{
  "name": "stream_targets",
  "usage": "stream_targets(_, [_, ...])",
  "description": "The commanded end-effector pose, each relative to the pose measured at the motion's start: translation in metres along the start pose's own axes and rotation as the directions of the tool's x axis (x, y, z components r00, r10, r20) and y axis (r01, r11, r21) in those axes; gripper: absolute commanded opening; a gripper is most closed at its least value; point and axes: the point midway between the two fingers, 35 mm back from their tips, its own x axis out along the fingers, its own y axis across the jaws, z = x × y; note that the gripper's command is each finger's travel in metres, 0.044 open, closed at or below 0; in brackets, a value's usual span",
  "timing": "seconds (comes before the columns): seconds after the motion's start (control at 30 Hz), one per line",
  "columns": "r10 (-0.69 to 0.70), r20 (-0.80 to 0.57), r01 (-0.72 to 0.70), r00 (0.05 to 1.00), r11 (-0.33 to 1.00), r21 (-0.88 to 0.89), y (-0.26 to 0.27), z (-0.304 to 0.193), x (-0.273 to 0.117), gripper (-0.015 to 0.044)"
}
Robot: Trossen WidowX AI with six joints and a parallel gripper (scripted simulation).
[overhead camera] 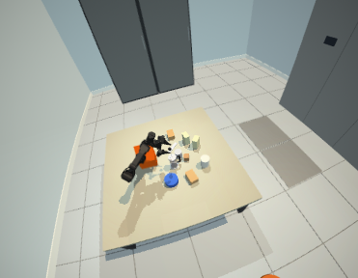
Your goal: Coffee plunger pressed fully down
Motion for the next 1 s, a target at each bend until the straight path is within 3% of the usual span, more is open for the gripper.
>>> stream_targets(0.0, [0.001, 0.005, -0.002, 1.0, 1.0, 0.005, -0.002, 0.001, 0.0, 0.0309])
stream_targets(0.23, [0.001, 0.005, -0.002, 1.0, 1.0, 0.005, -0.002, 0.001, 0.0, 0.0125])
stream_targets(0.97, [0.007, -0.008, -0.007, 1.0, 1.0, 0.004, 0.004, -0.01, 0.01, 0.0122])
